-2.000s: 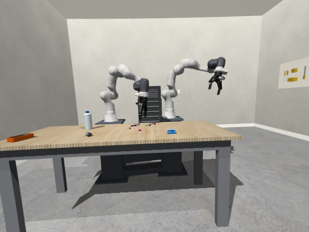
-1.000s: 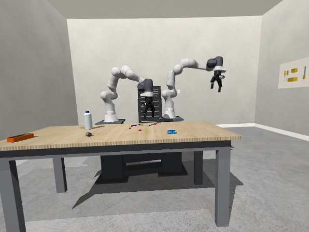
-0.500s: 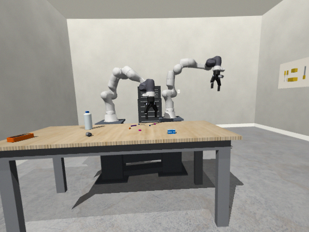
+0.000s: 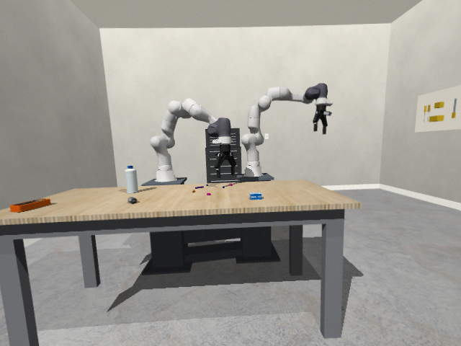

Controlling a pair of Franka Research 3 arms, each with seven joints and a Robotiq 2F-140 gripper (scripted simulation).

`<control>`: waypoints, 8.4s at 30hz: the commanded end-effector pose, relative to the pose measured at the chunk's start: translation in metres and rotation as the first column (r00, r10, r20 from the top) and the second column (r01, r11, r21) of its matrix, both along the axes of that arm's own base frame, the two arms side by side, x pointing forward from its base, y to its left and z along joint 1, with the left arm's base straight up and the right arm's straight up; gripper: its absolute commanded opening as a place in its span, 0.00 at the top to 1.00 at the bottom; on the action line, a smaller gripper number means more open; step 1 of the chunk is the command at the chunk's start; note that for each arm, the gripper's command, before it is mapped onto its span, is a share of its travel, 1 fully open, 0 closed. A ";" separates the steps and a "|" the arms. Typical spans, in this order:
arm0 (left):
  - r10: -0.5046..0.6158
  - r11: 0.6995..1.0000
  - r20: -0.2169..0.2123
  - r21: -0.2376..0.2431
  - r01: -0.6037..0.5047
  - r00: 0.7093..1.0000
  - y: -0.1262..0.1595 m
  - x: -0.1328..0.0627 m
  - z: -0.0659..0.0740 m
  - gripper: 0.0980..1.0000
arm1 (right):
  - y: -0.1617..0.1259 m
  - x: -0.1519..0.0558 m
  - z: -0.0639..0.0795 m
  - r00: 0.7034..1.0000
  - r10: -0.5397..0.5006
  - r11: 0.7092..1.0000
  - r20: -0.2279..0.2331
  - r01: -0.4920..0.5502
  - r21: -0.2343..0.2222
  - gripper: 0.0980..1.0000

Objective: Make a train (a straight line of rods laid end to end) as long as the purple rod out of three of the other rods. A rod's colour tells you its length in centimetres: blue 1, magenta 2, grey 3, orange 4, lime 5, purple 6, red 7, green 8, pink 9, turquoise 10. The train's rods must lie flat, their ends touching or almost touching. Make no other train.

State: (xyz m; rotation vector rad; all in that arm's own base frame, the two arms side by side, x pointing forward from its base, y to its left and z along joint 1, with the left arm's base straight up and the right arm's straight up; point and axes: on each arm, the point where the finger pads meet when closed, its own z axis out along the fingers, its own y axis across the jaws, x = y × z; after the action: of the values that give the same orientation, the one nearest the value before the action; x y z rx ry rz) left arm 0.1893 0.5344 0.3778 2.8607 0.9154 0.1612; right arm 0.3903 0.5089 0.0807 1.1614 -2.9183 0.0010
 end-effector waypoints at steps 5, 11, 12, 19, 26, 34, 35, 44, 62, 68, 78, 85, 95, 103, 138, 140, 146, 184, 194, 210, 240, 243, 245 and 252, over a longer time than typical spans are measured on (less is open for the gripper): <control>0.019 1.000 -0.033 0.024 -0.018 0.999 0.008 -0.038 0.007 0.00 | 0.001 0.001 -0.001 1.000 -0.014 1.000 0.001 0.014 0.001 0.00; 0.041 0.999 -0.054 0.039 -0.038 0.998 0.013 -0.063 0.012 0.00 | 0.001 0.001 -0.001 1.000 -0.014 1.000 0.001 0.014 0.001 0.00; 0.044 0.998 -0.057 0.041 -0.042 0.997 0.013 -0.067 0.013 0.00 | 0.001 0.001 -0.001 1.000 -0.014 1.000 0.001 0.014 0.001 0.00; 0.072 0.996 -0.083 0.058 -0.067 0.994 0.017 -0.099 0.020 0.00 | 0.001 0.001 -0.001 1.000 -0.014 1.000 0.001 0.014 0.001 0.00; 0.093 0.994 -0.103 0.071 -0.086 0.990 0.019 -0.123 0.025 0.00 | 0.001 0.001 -0.001 1.000 -0.014 1.000 0.001 0.014 0.001 0.00; 0.131 0.989 -0.138 0.092 -0.119 0.982 0.020 -0.165 0.034 0.00 | 0.001 0.001 -0.001 1.000 -0.014 1.000 0.001 0.014 0.001 0.00; 0.134 0.988 -0.140 0.093 -0.121 0.981 0.020 -0.167 0.035 0.00 | 0.001 0.001 -0.001 1.000 -0.014 1.000 0.001 0.014 0.001 0.00; 0.136 0.988 -0.142 0.094 -0.123 0.981 0.020 -0.170 0.035 0.00 | 0.001 0.001 -0.001 1.000 -0.014 1.000 0.001 0.014 0.001 0.00; 0.136 0.988 -0.142 0.094 -0.123 0.981 0.020 -0.170 0.035 0.00 | 0.000 0.000 0.000 1.000 -0.010 1.000 0.000 0.010 0.000 0.00; 0.136 0.988 -0.142 0.094 -0.123 0.981 0.020 -0.170 0.035 0.00 | 0.000 0.000 0.000 1.000 -0.010 1.000 0.000 0.010 0.000 0.00; 0.136 0.988 -0.142 0.094 -0.123 0.981 0.020 -0.170 0.035 0.00 | 0.000 0.000 0.000 1.000 -0.010 1.000 0.000 0.010 0.000 0.00; 0.136 0.988 -0.142 0.094 -0.123 0.981 0.020 -0.170 0.035 0.00 | 0.000 0.000 0.000 1.000 -0.010 1.000 0.000 0.010 0.000 0.00; 0.136 0.988 -0.142 0.094 -0.123 0.981 0.020 -0.170 0.035 0.00 | 0.000 0.000 0.000 1.000 -0.010 1.000 0.000 0.010 0.000 0.00; 0.136 0.988 -0.142 0.094 -0.123 0.981 0.020 -0.170 0.035 0.00 | 0.000 0.000 0.000 1.000 -0.010 1.000 0.000 0.010 0.000 0.00; 0.136 0.988 -0.142 0.094 -0.123 0.981 0.020 -0.170 0.035 0.00 | -0.017 0.003 0.007 1.000 -0.011 1.000 0.004 0.011 -0.002 0.00; 0.136 0.988 -0.142 0.094 -0.123 0.981 0.020 -0.170 0.035 0.00 | -0.048 0.007 0.017 1.000 -0.014 1.000 0.009 0.014 -0.004 0.00; 0.136 0.988 -0.142 0.094 -0.123 0.981 0.020 -0.170 0.035 0.00 | -0.101 0.006 0.031 1.000 -0.017 1.000 0.009 0.017 -0.005 0.00; 0.136 0.988 -0.142 0.094 -0.123 0.981 0.020 -0.170 0.035 0.00 | -0.158 -0.007 0.038 1.000 -0.014 1.000 -0.001 0.014 0.001 0.00; 0.136 0.988 -0.142 0.094 -0.123 0.981 0.020 -0.170 0.035 0.00 | -0.158 -0.007 0.038 1.000 -0.014 1.000 -0.001 0.014 0.001 0.00; 0.136 0.988 -0.142 0.094 -0.123 0.981 0.020 -0.170 0.035 0.00 | -0.158 -0.007 0.038 1.000 -0.014 1.000 -0.001 0.014 0.001 0.00; 0.136 0.988 -0.142 0.094 -0.123 0.981 0.020 -0.170 0.035 0.00 | -0.157 0.019 0.032 1.000 -0.017 1.000 -0.002 0.017 0.001 0.00; 0.136 0.988 -0.142 0.094 -0.123 0.981 0.020 -0.170 0.035 0.00 | -0.158 0.059 0.020 1.000 -0.019 1.000 -0.003 0.019 0.001 0.00; 0.136 0.988 -0.142 0.094 -0.123 0.981 0.020 -0.170 0.035 0.00 | -0.160 0.080 0.013 1.000 -0.018 1.000 -0.002 0.018 0.001 0.00; 0.136 0.988 -0.142 0.094 -0.123 0.981 0.020 -0.170 0.035 0.00 | -0.164 0.114 -0.001 1.000 -0.014 1.000 0.000 0.014 0.001 0.00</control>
State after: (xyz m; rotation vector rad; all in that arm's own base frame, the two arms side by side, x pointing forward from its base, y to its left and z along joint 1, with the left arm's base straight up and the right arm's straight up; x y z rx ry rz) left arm 0.0202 0.5555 0.4130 2.9225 1.1577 0.0053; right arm 0.4972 0.3414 0.0839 1.0296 -2.9830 0.0229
